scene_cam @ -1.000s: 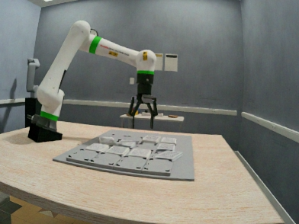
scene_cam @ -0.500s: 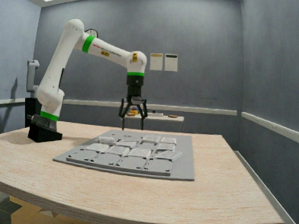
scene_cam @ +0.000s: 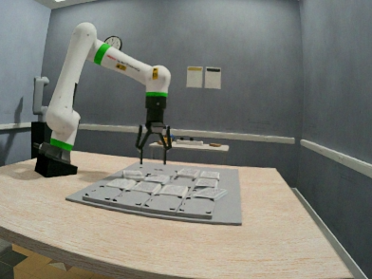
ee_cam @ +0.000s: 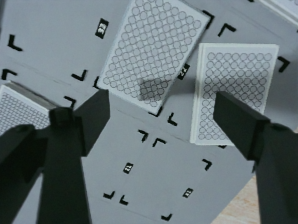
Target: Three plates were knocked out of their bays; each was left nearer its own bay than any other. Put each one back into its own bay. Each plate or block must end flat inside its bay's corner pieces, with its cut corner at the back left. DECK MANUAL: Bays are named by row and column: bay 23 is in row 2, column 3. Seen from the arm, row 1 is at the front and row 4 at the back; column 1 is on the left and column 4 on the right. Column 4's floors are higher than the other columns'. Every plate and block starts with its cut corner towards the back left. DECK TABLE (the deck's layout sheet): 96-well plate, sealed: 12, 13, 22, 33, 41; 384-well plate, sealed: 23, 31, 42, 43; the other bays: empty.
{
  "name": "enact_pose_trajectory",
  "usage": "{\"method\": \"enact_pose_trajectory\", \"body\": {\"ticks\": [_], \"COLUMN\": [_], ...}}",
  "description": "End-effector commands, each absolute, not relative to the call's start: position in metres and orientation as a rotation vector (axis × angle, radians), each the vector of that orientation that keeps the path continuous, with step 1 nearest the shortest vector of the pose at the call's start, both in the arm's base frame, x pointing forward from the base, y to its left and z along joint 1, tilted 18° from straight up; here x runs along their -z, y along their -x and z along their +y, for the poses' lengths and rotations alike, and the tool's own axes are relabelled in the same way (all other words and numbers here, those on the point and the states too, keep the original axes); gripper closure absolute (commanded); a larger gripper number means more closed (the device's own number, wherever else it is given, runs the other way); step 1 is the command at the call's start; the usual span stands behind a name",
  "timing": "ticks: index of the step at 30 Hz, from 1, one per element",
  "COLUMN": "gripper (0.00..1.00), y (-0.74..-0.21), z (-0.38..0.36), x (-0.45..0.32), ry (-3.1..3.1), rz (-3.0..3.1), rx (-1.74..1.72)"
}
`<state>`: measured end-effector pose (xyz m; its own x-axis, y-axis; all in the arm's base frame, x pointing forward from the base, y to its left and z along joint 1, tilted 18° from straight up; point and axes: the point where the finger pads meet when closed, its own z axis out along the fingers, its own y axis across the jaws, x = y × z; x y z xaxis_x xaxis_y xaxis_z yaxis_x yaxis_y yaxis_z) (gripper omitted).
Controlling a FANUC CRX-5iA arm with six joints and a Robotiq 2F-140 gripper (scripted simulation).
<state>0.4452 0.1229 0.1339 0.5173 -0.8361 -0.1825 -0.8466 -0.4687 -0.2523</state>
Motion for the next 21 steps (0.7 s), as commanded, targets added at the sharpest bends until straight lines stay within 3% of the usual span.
{"method": "enact_pose_trajectory", "body": {"ticks": [1,21], "gripper": [0.3,0.3], "y": [-0.436,-0.375], "z": [0.119,0.097], "x": [-0.13,-0.099], "ry": [2.451,2.451], "rz": [1.405,1.405], "rx": [-0.043,-0.043]}}
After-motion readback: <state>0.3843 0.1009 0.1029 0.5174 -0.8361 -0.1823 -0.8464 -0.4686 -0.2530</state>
